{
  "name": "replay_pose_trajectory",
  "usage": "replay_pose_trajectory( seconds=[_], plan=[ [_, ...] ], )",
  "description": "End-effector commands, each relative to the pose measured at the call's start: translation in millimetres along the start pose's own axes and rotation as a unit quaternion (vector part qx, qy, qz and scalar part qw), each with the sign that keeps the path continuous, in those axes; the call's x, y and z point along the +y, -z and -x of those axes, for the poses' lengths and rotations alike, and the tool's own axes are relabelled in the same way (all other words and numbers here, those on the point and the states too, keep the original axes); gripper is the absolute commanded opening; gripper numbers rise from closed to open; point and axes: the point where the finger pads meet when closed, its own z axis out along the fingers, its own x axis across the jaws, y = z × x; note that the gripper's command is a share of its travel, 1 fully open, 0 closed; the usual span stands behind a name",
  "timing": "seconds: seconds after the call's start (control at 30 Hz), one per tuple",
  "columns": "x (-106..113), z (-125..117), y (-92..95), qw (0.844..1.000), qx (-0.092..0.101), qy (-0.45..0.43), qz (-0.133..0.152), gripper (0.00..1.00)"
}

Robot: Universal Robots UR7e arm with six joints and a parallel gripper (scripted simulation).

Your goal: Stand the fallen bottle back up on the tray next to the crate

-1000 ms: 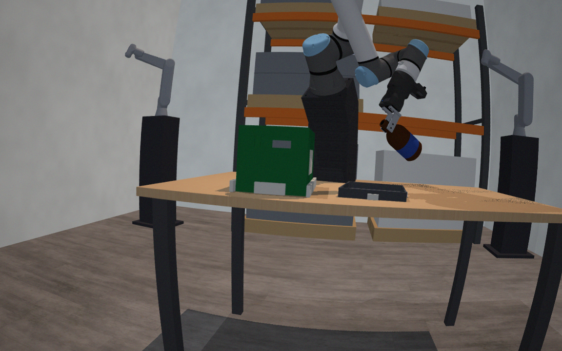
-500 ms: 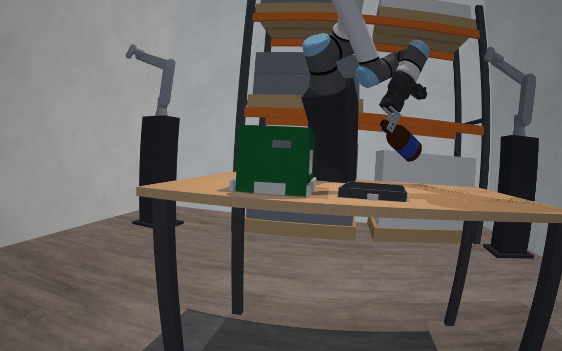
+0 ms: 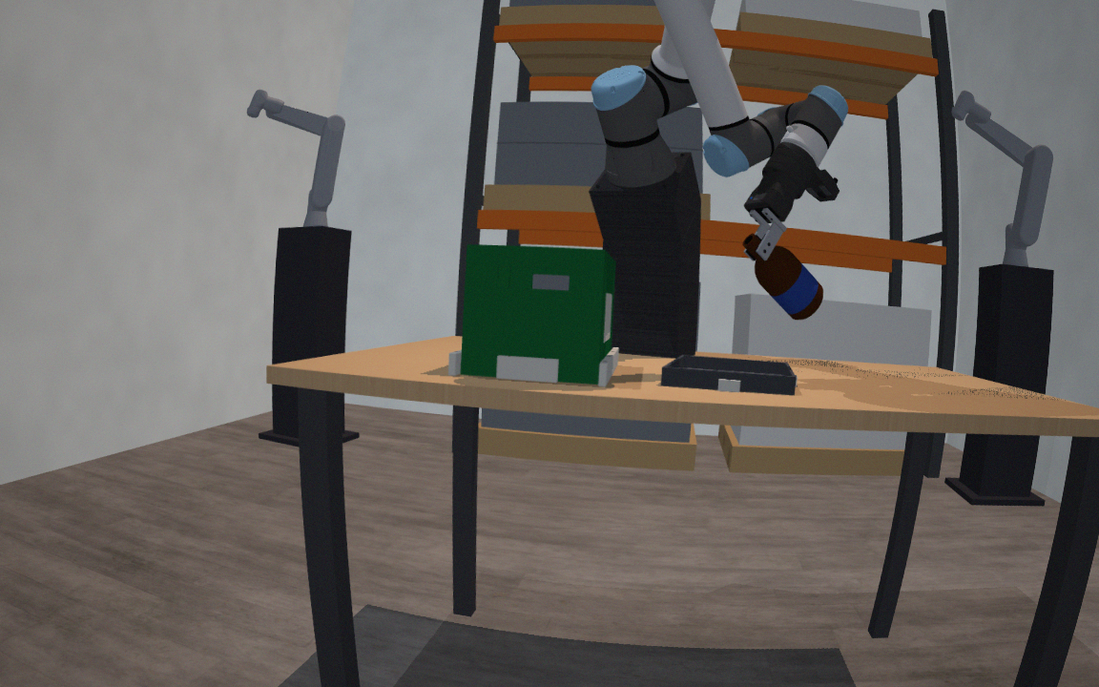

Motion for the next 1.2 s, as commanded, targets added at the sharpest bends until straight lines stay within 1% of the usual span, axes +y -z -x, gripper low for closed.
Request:
replay_pose_trajectory(
  seconds=[0.0,0.07,0.27,0.43,1.17],
  plan=[
    [0.1,-1.6,0.9,1.000,0.000,-0.002,0.026,0.00],
    [0.1,-1.6,0.9,1.000,0.000,-0.002,0.026,0.00],
    [-0.1,-2.2,1.6,0.999,0.002,-0.002,0.042,0.00],
    [-0.2,-2.5,2.0,0.999,0.003,-0.002,0.049,0.00],
    [0.9,-2.4,1.9,0.999,0.003,-0.002,0.051,0.00]
  ],
)
